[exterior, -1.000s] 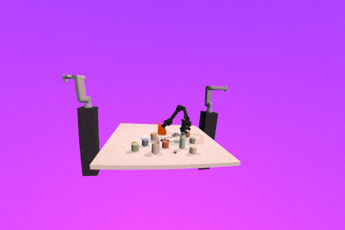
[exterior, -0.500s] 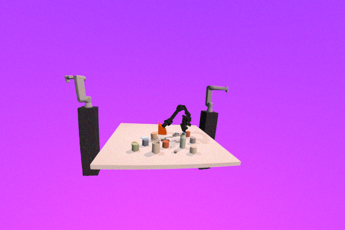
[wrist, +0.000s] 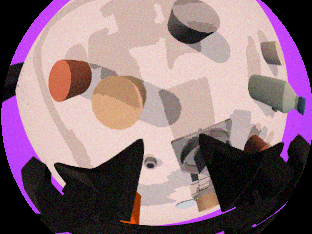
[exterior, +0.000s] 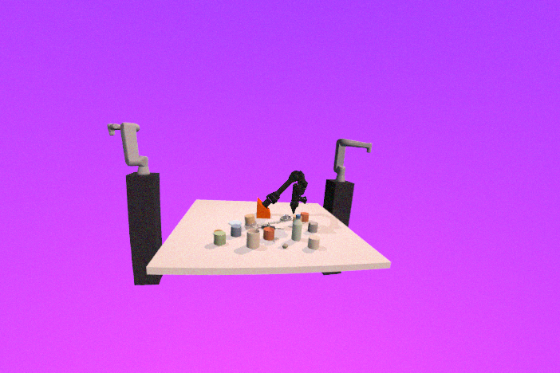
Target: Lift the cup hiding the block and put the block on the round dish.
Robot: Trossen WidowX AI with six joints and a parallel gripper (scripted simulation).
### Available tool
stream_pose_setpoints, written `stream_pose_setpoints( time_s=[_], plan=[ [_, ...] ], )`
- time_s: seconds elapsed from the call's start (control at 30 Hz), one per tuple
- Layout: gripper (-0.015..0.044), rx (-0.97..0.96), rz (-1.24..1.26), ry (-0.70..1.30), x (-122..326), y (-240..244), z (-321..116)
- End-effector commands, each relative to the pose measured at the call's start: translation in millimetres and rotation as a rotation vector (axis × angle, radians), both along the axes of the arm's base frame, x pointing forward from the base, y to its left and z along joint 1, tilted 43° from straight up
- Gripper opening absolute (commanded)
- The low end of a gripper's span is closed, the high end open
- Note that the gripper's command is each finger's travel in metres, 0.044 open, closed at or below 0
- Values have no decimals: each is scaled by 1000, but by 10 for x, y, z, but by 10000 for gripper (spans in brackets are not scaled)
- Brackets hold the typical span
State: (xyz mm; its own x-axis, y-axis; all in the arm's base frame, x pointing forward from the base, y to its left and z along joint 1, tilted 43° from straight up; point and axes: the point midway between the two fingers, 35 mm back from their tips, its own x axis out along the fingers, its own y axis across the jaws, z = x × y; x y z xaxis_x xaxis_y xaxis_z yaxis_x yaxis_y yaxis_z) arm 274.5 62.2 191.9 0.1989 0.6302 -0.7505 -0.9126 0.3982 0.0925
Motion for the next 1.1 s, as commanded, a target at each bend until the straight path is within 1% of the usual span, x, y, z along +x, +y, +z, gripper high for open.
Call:
stream_pose_setpoints(
  time_s=[0.0, 0.2, 0.27, 1.07],
  plan=[
    [260, 18, -77, 70, 136, -279, -65],
    [260, 71, -162, 187, 281, -690, -234],
    [260, 79, -172, 200, 295, -742, -256],
    [260, 80, -171, 199, 362, -491, -535]
  ],
)
